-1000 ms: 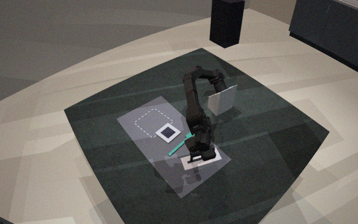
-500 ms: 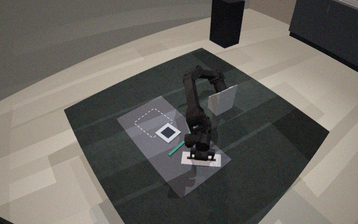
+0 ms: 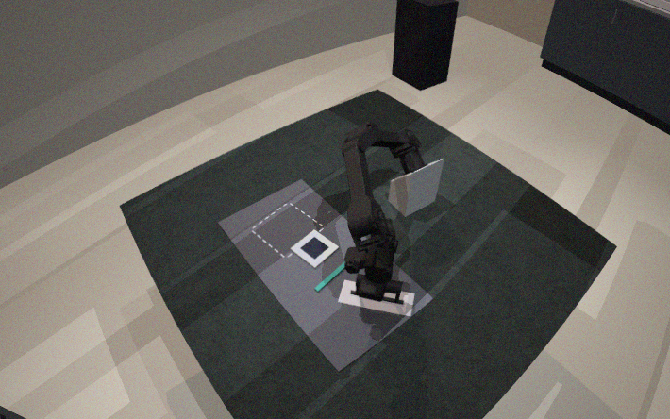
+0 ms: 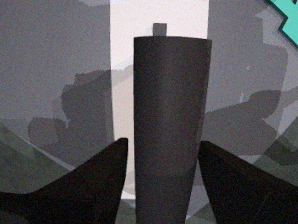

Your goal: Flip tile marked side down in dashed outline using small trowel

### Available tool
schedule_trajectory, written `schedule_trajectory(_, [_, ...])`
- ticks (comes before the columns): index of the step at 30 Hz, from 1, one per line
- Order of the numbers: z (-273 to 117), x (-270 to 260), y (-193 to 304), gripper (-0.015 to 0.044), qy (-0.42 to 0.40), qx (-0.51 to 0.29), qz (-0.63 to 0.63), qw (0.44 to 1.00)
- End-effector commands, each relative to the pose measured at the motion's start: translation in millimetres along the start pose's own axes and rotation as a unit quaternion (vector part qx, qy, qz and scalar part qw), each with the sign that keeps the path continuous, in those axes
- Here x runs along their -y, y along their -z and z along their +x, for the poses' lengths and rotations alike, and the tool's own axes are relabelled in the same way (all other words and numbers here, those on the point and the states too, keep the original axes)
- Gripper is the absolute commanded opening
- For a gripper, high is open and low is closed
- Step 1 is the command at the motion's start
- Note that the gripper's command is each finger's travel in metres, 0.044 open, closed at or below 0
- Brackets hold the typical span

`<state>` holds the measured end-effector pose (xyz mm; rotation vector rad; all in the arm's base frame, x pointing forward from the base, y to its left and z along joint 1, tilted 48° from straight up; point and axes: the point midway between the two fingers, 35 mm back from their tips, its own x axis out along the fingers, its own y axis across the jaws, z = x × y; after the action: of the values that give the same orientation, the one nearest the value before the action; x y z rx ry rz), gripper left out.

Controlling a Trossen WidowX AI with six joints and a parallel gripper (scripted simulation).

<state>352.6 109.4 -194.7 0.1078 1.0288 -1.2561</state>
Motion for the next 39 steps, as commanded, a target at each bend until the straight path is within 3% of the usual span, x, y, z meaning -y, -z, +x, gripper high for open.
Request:
schedule_trajectory(1, [0.8, -0.1, -0.2, 0.027, 0.0, 0.001, 0.004, 1.0])
schedule_trajectory(19, [0.8, -0.1, -0.2, 0.027, 0.0, 0.001, 0.004, 1.0])
schedule_trajectory(25, [-45.1, 3.0, 0.7, 0.027, 0.0, 0.0, 0.015, 1.0])
schedule_trajectory(39, [-44.7, 0.0, 6.8, 0.027, 0.0, -0.001, -0.021, 1.0])
